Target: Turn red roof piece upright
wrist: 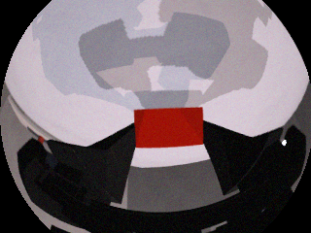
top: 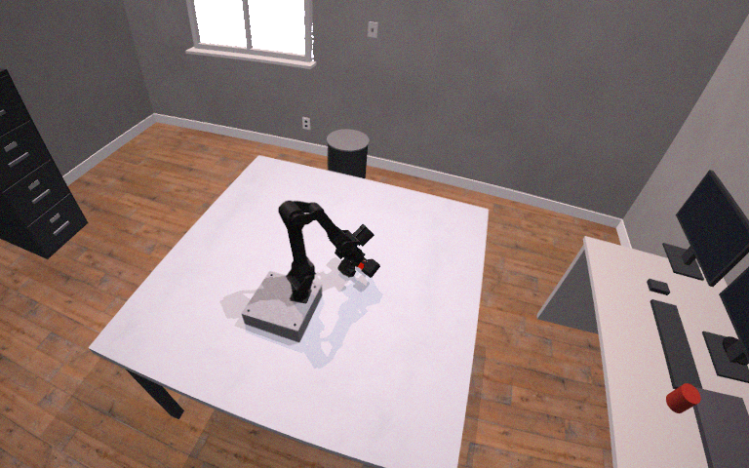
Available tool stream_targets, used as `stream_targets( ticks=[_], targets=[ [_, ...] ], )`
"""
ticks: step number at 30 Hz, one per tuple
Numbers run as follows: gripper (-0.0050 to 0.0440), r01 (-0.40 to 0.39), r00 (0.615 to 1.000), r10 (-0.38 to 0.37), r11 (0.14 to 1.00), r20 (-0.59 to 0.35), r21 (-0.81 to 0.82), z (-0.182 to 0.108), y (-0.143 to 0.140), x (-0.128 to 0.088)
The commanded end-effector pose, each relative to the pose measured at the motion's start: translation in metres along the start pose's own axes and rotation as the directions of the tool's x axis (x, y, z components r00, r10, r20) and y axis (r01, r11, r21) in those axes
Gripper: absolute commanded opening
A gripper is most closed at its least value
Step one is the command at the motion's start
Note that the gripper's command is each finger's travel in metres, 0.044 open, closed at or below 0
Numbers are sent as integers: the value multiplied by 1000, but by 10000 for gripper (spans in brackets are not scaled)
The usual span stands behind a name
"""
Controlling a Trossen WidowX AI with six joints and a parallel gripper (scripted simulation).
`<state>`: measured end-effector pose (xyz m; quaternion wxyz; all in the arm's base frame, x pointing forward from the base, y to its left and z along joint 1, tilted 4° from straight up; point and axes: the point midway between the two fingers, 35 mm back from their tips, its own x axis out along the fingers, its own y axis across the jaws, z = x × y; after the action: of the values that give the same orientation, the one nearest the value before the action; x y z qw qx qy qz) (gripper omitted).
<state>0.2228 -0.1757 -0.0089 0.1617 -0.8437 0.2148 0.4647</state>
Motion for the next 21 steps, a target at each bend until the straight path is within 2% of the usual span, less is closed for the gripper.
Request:
stream_targets(
  ticks=[1,6,12,16,19,21],
  targets=[
    [290,2,1000,-2,1000,-26,-14,-10,2,-3],
    [290,21,1000,-21,999,-17,-44,-8,3,-1],
    [290,99,995,-102,977,-8,-187,-9,5,-1],
    [290,180,983,-186,925,15,-334,-9,8,-1],
    [290,248,966,-256,853,46,-459,-10,11,0],
    [290,248,966,-256,853,46,-459,-10,11,0]
  ],
)
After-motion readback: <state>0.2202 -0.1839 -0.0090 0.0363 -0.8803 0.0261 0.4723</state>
